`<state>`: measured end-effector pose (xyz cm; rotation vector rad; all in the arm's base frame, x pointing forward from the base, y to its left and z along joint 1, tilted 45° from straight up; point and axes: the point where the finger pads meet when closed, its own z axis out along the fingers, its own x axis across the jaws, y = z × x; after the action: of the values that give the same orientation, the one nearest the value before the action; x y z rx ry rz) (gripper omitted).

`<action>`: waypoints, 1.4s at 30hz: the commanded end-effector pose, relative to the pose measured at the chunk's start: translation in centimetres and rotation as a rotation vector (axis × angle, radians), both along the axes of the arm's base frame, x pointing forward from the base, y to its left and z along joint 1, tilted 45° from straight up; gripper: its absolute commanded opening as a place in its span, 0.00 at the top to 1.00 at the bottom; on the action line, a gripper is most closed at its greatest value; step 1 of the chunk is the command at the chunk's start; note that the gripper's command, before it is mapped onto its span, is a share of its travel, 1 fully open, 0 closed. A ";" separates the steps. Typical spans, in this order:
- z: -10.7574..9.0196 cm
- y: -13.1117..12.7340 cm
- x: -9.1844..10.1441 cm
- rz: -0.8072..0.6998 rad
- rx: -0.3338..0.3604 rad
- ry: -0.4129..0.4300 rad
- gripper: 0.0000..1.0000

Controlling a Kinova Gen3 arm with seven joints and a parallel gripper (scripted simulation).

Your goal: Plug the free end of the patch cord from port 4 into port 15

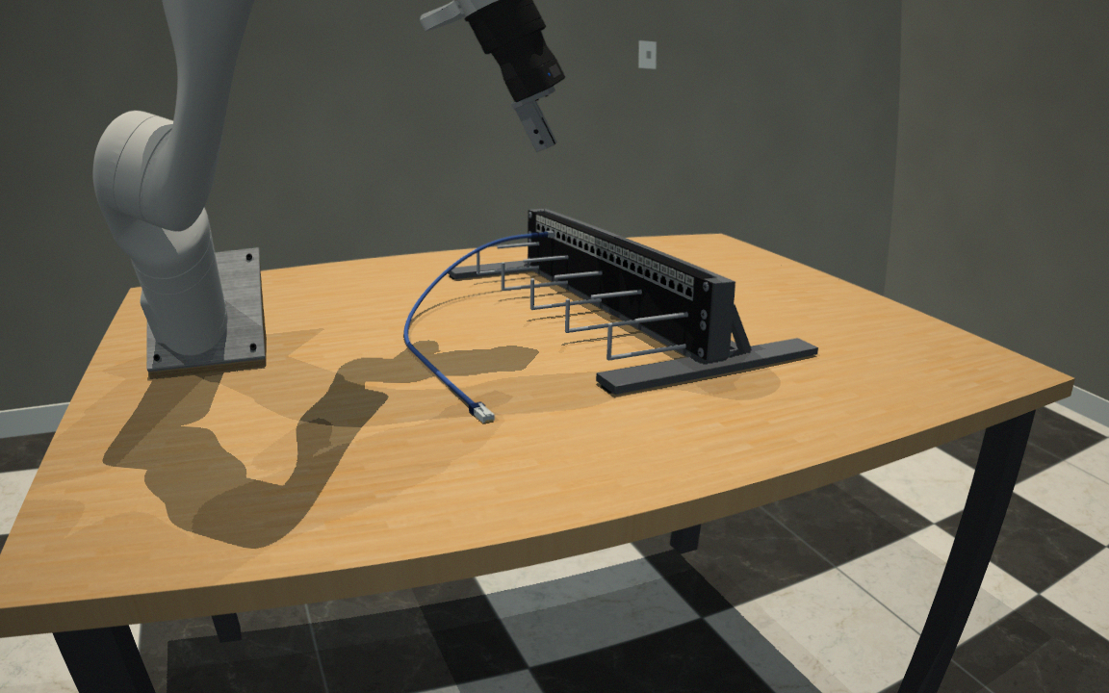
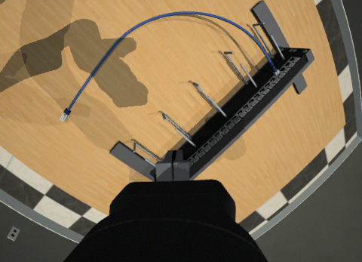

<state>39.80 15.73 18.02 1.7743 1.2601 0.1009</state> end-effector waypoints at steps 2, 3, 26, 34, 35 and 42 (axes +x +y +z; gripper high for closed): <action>-3.8 4.0 -0.3 0.141 -0.086 0.060 1.00; -4.6 5.0 -0.4 0.179 -0.103 0.075 1.00; -16.9 16.2 -4.2 0.646 -0.318 0.285 1.00; -17.7 15.7 -3.3 0.647 -0.314 0.289 1.00; -18.1 15.5 -2.9 0.647 -0.314 0.289 1.00; -21.2 13.4 1.0 0.647 -0.314 0.289 1.00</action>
<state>39.68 30.84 -1.93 1.0835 1.9198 0.0421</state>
